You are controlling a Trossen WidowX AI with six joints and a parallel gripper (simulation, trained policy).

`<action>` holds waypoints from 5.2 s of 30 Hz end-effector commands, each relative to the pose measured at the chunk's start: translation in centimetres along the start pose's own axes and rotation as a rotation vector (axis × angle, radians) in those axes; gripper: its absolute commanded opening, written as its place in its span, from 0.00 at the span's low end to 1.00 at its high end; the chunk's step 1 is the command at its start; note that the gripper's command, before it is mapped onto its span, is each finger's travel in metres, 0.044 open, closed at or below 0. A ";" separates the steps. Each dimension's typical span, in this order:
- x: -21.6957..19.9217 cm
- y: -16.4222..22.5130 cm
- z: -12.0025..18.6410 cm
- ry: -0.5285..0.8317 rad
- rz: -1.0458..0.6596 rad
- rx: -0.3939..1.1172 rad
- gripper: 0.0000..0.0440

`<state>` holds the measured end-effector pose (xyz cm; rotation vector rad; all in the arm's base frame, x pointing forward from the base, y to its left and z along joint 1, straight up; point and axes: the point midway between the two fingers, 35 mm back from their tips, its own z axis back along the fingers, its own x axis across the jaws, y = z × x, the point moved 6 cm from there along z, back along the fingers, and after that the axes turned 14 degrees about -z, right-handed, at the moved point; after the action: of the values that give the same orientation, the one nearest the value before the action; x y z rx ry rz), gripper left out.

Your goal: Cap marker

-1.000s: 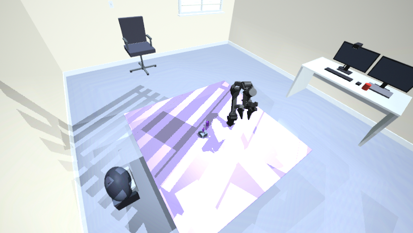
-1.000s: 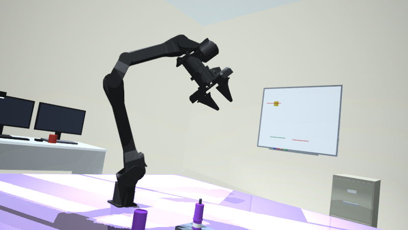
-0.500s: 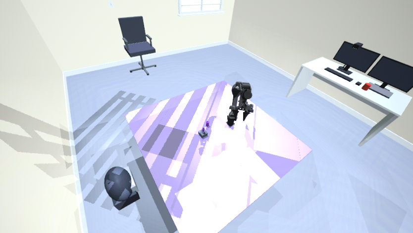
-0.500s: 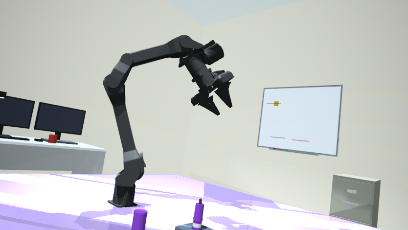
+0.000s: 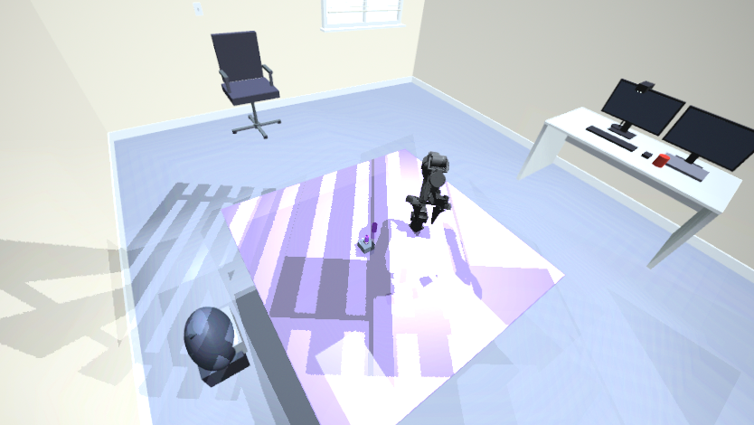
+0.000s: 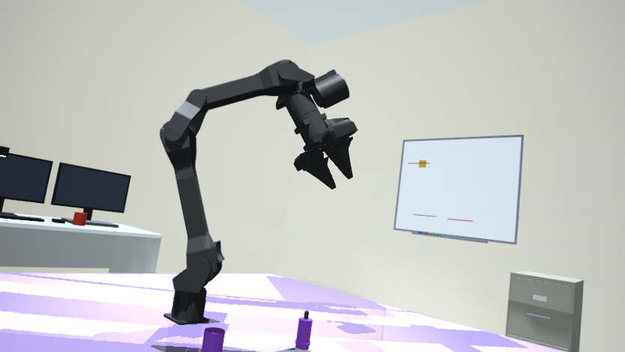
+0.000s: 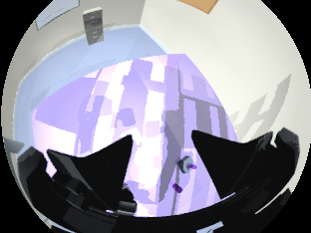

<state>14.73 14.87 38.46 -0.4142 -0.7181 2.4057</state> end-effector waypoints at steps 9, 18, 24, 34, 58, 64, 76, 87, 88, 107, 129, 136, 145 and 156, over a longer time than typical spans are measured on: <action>-2.1 1.1 -1.1 0.022 -0.106 0.094 0.76; -3.7 1.9 -1.7 0.040 -0.180 0.151 0.76; -4.8 2.4 -2.0 0.052 -0.230 0.187 0.76; -6.7 3.3 -2.5 0.070 -0.311 0.244 0.76; -11.3 5.8 -3.3 0.115 -0.489 0.350 0.75; -12.5 6.4 -3.4 0.128 -0.528 0.368 0.75; -14.7 7.8 -3.7 0.151 -0.601 0.402 0.75; -16.5 9.2 -3.9 0.167 -0.662 0.436 0.75; -16.7 9.3 -3.9 0.168 -0.667 0.439 0.75; -19.0 11.9 -4.8 0.169 -0.753 0.515 0.75; -20.7 15.2 -6.1 0.140 -0.835 0.615 0.74; -21.0 16.3 -6.6 0.122 -0.857 0.648 0.74; -21.3 17.7 -7.3 0.093 -0.884 0.690 0.74; -21.3 19.5 -8.2 0.043 -0.913 0.742 0.74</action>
<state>26.45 -7.97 23.95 0.1223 0.0477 1.6001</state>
